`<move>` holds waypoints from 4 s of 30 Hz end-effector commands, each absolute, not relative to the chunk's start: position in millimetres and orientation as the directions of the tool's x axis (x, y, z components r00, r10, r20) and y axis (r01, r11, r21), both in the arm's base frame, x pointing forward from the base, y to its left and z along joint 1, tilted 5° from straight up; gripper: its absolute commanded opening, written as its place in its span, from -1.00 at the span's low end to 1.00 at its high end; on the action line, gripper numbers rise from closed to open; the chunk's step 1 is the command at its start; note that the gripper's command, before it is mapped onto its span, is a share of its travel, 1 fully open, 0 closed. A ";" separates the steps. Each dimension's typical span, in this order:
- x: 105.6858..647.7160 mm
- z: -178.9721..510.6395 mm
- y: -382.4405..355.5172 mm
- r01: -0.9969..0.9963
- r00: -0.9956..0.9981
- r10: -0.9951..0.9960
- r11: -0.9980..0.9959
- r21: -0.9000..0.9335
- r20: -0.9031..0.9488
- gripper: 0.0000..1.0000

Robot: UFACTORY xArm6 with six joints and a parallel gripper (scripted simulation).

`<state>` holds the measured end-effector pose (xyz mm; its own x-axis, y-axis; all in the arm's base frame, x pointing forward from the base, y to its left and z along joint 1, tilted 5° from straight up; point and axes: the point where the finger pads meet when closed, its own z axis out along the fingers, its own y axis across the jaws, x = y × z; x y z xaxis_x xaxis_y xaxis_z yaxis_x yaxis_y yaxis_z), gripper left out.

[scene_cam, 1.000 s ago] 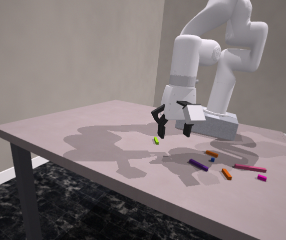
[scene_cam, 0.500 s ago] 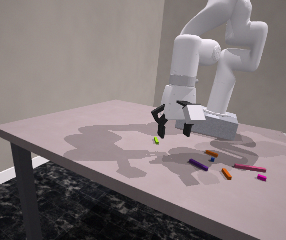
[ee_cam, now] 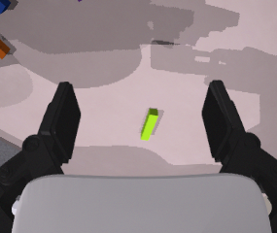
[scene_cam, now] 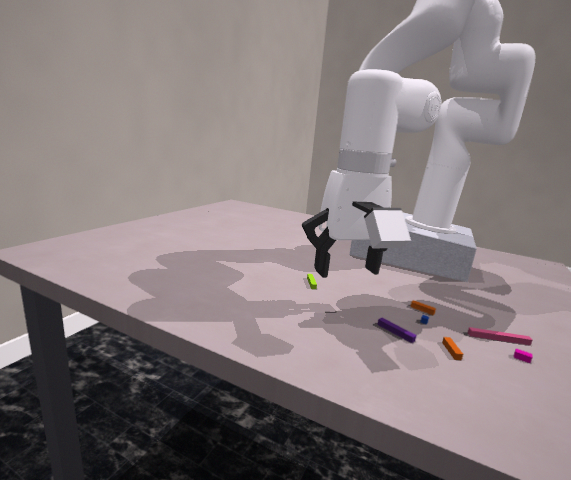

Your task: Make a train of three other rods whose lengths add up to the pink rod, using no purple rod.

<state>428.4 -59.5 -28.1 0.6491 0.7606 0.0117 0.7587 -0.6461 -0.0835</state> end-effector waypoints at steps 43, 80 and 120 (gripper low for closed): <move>430.1 -26.8 -59.8 0.759 0.649 0.761 -0.646 -0.080 0.014 1.00; 418.6 -20.3 -20.0 0.997 0.062 0.996 -0.059 -0.055 0.059 1.00; 390.2 -10.9 40.9 0.517 -0.854 0.514 0.855 0.026 0.076 1.00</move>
